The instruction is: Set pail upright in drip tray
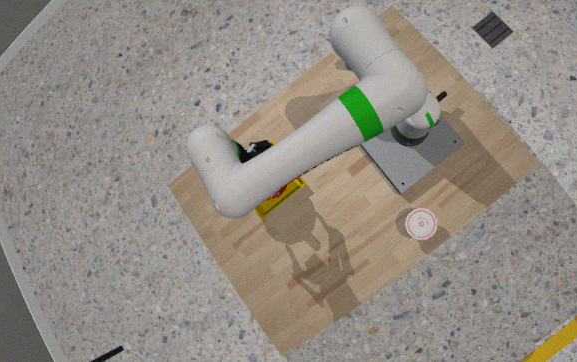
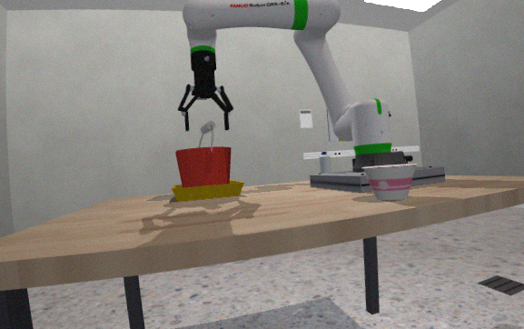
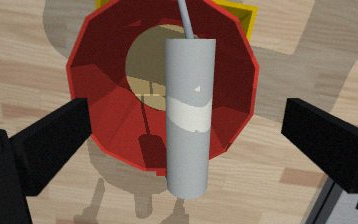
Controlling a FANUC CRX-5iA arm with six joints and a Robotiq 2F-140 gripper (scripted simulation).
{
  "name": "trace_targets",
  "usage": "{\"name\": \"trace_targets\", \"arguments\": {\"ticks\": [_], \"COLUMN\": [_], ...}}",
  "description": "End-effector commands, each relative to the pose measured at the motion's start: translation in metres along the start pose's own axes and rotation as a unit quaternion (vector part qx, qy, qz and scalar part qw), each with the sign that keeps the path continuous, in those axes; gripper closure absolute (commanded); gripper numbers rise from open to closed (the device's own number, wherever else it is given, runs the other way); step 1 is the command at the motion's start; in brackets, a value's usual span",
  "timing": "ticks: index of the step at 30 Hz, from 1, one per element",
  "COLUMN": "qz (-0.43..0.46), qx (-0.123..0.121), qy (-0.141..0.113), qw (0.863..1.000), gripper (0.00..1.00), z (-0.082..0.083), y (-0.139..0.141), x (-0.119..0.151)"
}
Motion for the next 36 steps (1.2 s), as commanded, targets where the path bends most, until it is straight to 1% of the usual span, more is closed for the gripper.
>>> {"name": "trace_targets", "arguments": {"ticks": [1,8,16,18,33,36], "qz": [0.000,0.000,0.000,0.000,0.000,0.000], "qx": [-0.001,-0.001,-0.001,-0.001,-0.001,-0.001], "qy": [0.001,0.001,0.001,0.001,0.001,0.001], "qw": [1.000,1.000,1.000,1.000,1.000,1.000], "gripper": [0.00,0.00,0.00,0.00,0.00,0.00], "z": [0.001,0.004,0.014,0.014,0.049,0.051], "y": [0.000,0.000,0.000,0.000,0.000,0.000], "x": [0.000,0.000,0.000,0.000,0.000,0.000]}}
Point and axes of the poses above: the point where the finger pads meet when closed, its own z axis back along the fingers, its own y axis across the jaws, x = y × z, the point moved 7 cm from there along z, back along the fingers, and after that the axes turned 9 degrees about z, right-handed, at the moved point
